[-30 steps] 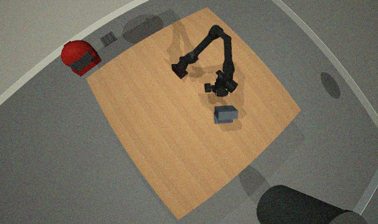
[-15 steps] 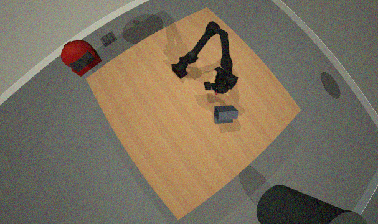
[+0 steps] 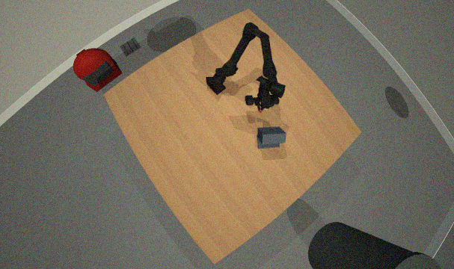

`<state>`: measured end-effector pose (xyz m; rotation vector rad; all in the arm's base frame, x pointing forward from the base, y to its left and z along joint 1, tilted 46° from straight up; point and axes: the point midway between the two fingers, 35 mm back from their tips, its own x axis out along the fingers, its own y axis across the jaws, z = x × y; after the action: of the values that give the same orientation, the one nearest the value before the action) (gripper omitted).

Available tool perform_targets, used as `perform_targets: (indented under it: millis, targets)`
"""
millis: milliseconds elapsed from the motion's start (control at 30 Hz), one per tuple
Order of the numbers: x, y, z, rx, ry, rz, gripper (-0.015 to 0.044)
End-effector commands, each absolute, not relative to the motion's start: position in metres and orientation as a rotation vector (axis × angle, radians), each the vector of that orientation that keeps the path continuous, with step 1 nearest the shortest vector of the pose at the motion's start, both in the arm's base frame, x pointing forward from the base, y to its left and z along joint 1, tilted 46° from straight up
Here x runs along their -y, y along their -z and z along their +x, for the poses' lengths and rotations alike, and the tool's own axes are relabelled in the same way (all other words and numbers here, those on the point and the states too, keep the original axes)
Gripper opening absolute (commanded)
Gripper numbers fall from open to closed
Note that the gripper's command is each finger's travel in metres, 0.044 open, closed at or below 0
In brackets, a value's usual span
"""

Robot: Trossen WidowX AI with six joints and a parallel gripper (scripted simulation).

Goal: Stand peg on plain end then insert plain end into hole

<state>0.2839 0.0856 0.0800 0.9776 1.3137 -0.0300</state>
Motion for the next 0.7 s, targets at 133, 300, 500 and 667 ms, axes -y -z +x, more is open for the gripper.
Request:
perform_targets:
  millis: [133,300,500,667]
  targets:
    - [-0.0843,-0.0846,0.2795,-1.241,0.068,0.97,0.0049]
    - [-0.0841,-0.087,0.2772,-1.202,0.089,0.964,0.0049]
    - [-0.084,-0.0899,0.2743,-1.154,0.113,0.957,0.0049]
    - [-0.084,-0.0921,0.2718,-1.114,0.133,0.95,0.0049]
